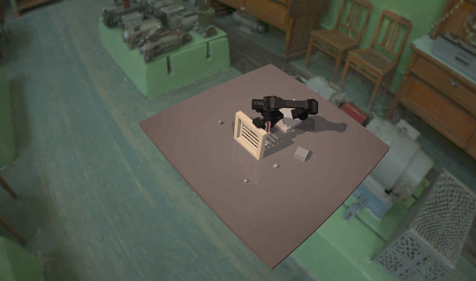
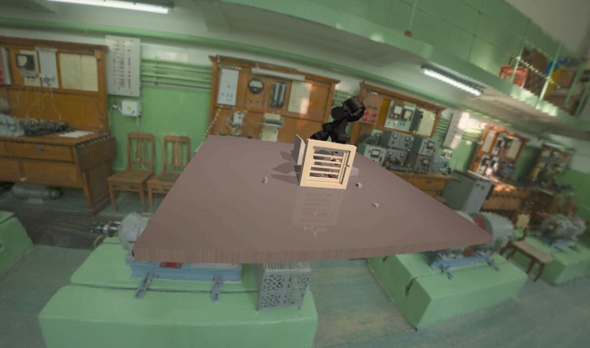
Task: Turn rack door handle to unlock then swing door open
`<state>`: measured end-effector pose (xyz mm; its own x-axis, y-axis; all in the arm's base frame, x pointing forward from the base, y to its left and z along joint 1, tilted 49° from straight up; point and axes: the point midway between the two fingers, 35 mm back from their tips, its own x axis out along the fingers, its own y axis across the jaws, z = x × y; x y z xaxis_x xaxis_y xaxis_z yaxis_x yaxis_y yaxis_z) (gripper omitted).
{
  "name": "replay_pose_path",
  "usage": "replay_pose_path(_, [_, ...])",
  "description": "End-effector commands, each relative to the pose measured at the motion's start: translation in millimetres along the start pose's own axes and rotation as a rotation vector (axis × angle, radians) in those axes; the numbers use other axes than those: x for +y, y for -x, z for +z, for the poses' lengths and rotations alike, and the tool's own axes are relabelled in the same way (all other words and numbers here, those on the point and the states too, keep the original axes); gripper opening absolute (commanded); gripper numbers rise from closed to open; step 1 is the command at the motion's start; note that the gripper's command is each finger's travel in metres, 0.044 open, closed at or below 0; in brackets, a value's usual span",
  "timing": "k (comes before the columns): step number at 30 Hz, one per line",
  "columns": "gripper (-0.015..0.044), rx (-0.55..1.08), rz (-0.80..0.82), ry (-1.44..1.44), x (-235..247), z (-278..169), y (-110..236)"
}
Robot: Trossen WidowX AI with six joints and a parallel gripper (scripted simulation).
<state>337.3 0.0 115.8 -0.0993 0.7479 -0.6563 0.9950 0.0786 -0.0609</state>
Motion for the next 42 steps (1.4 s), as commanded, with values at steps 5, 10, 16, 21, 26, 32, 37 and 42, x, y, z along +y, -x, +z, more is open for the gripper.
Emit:
replay_pose_path(5, [0.024, 0.0, 0.0, -0.048, 0.0, 0.1, 0.2])
replay_pose_path(10, [0.0108, 0.0, 0.0, -0.048, 0.0, 0.1, 0.2])
replay_pose_path(16, [0.0049, 0.0, 0.0, -0.048, 0.0, 0.1, 0.2])
replay_pose_path(21, [0.002, 0.0, 0.0, -0.048, 0.0, 0.1, 0.2])
replay_pose_path(26, [0.002, 0.0, 0.0, -0.019, -1.0, 0.8, 0.2])
replay_pose_path(32, [0.002, -0.001, 0.0, 0.098, -5.3, 3.7, 0.3])
replay_pose_path(37, [0.002, -0.001, 0.0, 0.193, -9.2, 6.4, 0.4])
replay_pose_path(42, [0.002, -0.001, 0.0, 0.287, -13.9, 9.9, 0.4])
